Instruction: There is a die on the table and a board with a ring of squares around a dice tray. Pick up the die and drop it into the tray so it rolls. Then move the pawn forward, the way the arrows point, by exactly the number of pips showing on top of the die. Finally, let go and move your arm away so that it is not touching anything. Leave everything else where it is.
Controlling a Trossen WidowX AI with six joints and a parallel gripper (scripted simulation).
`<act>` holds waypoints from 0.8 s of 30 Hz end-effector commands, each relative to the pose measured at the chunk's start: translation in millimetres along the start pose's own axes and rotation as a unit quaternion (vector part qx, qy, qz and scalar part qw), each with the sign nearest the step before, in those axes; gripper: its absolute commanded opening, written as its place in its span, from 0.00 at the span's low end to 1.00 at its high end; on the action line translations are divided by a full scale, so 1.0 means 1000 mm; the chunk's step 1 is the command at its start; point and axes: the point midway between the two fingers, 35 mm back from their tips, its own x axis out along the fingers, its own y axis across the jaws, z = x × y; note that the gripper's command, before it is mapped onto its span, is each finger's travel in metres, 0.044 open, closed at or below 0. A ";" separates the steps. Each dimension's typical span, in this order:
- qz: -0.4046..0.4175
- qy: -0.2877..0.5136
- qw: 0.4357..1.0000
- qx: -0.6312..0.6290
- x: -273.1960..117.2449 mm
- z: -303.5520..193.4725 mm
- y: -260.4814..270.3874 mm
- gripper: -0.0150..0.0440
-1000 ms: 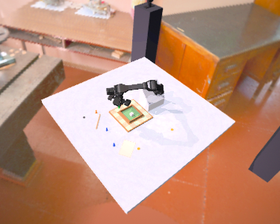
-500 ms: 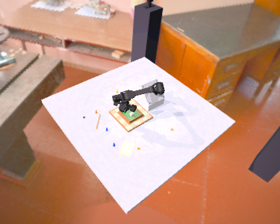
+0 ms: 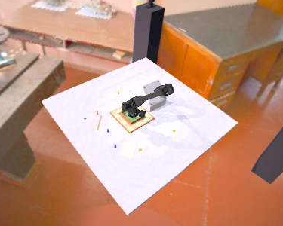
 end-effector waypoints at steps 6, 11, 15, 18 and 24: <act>0.004 -0.007 1.000 -0.001 0.013 -0.010 0.036 0.25; 0.006 -0.008 1.000 -0.001 0.018 -0.014 0.046 0.25; 0.006 -0.008 1.000 -0.001 0.029 -0.013 0.046 0.25; 0.006 -0.008 1.000 -0.001 0.044 -0.013 0.046 0.25; 0.006 -0.008 1.000 -0.001 0.052 -0.013 0.047 0.25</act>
